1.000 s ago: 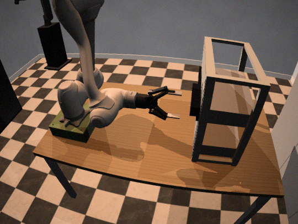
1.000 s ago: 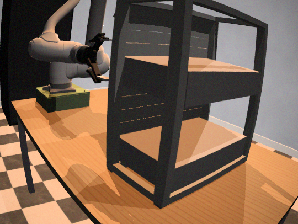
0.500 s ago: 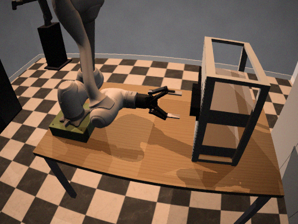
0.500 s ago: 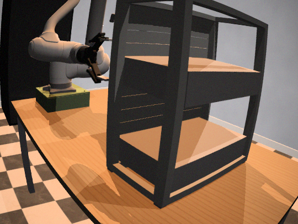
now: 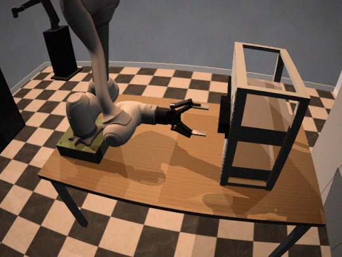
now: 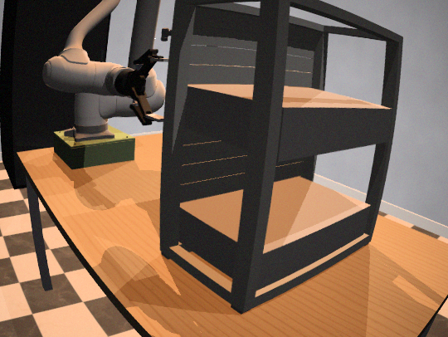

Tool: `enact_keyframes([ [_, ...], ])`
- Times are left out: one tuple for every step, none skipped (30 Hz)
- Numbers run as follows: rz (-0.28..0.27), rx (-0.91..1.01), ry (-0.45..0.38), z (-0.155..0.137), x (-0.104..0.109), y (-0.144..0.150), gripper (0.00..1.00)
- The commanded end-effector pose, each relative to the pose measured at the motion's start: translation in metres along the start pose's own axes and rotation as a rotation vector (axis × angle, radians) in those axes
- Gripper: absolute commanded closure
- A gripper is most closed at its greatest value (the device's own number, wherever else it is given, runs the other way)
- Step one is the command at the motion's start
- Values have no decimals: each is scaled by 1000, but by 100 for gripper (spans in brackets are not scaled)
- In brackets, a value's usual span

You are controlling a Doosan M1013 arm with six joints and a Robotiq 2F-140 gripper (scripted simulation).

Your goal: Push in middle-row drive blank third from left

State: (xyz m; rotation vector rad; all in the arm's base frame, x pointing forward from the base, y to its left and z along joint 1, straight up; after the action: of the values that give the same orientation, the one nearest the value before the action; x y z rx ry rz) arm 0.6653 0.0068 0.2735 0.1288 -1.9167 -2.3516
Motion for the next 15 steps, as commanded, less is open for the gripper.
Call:
enact_keyframes([
  [0, 0, 0, 0, 0, 0, 0],
  [0, 0, 0, 0, 0, 0, 0],
  [0, 0, 0, 0, 0, 0, 0],
  [0, 0, 0, 0, 0, 0, 100],
  [0, 0, 0, 0, 0, 0, 100],
  [0, 0, 0, 0, 0, 0, 100],
  [0, 0, 0, 0, 0, 0, 100],
  [0, 0, 0, 0, 0, 0, 100],
  [0, 0, 0, 0, 0, 0, 100],
  [0, 0, 0, 0, 0, 0, 100],
  [0, 0, 0, 0, 0, 0, 100],
  [0, 0, 0, 0, 0, 0, 100],
  [0, 0, 0, 0, 0, 0, 100],
  [0, 0, 0, 0, 0, 0, 100],
  [0, 0, 0, 0, 0, 0, 100],
])
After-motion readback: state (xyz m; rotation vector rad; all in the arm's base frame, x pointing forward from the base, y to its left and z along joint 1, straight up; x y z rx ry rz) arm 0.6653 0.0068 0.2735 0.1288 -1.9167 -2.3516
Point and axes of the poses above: the point where the finger pads meet when closed, its own x axis back along the fingers, its own y axis across the jaws, z = x × y, the point moved 6 cm from there along x, back along the fingers, and after that the axes turned 12 degrees about -x, right-handed, at the moved point
